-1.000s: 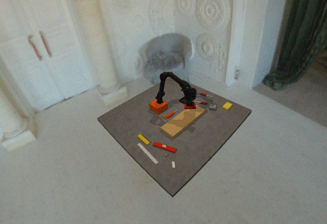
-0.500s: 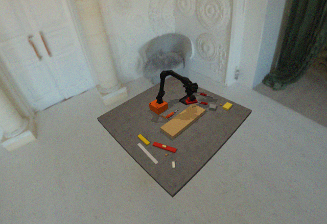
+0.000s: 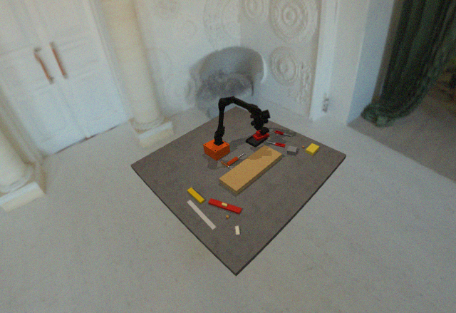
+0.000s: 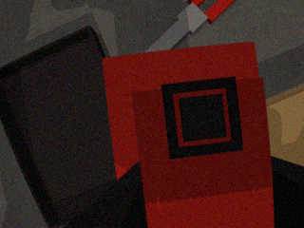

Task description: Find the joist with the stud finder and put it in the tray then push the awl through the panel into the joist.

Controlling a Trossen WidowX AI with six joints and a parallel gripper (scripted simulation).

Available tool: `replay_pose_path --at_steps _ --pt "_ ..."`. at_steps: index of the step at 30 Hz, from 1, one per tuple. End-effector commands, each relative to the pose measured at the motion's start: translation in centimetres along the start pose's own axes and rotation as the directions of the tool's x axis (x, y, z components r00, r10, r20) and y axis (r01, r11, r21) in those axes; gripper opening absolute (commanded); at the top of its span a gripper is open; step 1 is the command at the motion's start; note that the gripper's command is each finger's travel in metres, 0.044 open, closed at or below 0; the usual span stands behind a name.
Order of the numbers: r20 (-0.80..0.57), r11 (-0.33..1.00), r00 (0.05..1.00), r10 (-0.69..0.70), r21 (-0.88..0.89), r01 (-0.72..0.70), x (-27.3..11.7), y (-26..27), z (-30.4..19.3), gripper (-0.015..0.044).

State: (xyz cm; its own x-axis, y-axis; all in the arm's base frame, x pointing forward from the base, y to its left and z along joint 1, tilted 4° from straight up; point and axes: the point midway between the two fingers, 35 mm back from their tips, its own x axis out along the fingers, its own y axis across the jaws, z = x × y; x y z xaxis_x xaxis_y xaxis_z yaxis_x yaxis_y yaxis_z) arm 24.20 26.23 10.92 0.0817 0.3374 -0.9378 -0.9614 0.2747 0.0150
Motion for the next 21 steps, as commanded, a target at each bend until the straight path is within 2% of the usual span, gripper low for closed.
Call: replay_pose_path --at_steps 1,13,21 --pt "0.01 0.998 1.0 0.013 -0.063 -0.012 0.1 2.4 0.8 0.0" --pt "0.01 0.965 0.997 0.08 -0.25 -0.075 0.7 9.5 1.9 0.0" --pt "0.01 0.962 0.996 0.084 -0.26 -0.079 1.3 9.9 1.8 0.0"
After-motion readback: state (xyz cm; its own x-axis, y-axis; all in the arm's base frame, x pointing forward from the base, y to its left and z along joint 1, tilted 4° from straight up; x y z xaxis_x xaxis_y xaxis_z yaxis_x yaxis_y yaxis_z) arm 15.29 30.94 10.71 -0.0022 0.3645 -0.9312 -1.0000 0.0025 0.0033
